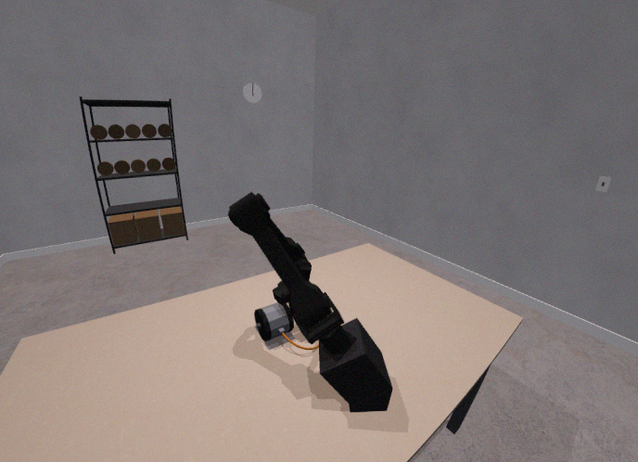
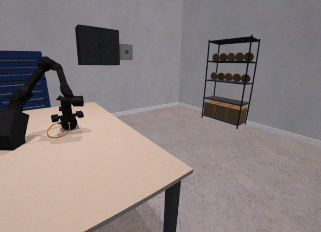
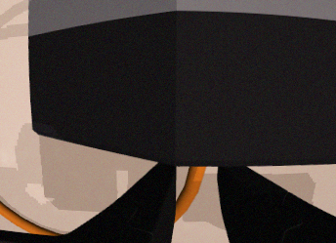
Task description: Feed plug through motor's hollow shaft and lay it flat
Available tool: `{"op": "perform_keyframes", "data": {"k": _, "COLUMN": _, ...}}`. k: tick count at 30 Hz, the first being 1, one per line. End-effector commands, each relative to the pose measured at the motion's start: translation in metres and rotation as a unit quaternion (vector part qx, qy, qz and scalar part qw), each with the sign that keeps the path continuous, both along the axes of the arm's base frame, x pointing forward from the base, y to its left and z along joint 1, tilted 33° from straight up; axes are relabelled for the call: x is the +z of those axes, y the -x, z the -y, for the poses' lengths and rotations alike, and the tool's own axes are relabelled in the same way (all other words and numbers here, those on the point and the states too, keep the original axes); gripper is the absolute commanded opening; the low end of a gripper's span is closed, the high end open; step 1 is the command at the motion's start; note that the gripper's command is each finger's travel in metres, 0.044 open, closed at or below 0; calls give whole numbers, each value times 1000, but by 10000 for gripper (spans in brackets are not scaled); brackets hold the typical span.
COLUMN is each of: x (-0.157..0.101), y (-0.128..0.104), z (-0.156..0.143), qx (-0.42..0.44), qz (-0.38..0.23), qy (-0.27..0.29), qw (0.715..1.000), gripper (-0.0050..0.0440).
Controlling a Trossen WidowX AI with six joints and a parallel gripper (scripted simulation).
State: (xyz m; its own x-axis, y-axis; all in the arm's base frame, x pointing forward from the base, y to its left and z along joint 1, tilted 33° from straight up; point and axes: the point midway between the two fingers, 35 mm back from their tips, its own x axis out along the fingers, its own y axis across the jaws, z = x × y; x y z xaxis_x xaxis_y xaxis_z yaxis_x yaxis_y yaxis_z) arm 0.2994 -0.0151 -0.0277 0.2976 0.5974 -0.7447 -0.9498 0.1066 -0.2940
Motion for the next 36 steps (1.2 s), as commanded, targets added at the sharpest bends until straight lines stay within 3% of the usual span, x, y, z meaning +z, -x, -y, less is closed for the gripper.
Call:
{"op": "perform_keyframes", "data": {"k": 1, "x": 1, "y": 0, "z": 2, "qx": 0, "qz": 0, "qy": 0, "qw": 1000, "gripper": 100}}
{"op": "perform_keyframes", "data": {"k": 5, "x": 17, "y": 4, "z": 25, "qx": -1, "qz": 0, "qy": 0, "qw": 1000, "gripper": 100}}
{"op": "perform_keyframes", "data": {"k": 8, "x": 17, "y": 4, "z": 25, "qx": -1, "qz": 0, "qy": 0, "qw": 1000, "gripper": 100}}
{"op": "perform_keyframes", "data": {"k": 13, "x": -6, "y": 3, "z": 9, "qx": -1, "qz": 0, "qy": 0, "qw": 1000, "gripper": 100}}
{"op": "perform_keyframes", "data": {"k": 26, "x": -8, "y": 1, "z": 4, "qx": -1, "qz": 0, "qy": -1, "qw": 1000, "gripper": 100}}
{"op": "perform_keyframes", "data": {"k": 36, "x": -6, "y": 1, "z": 6, "qx": 0, "qz": 2, "qy": 2, "qw": 1000, "gripper": 33}}
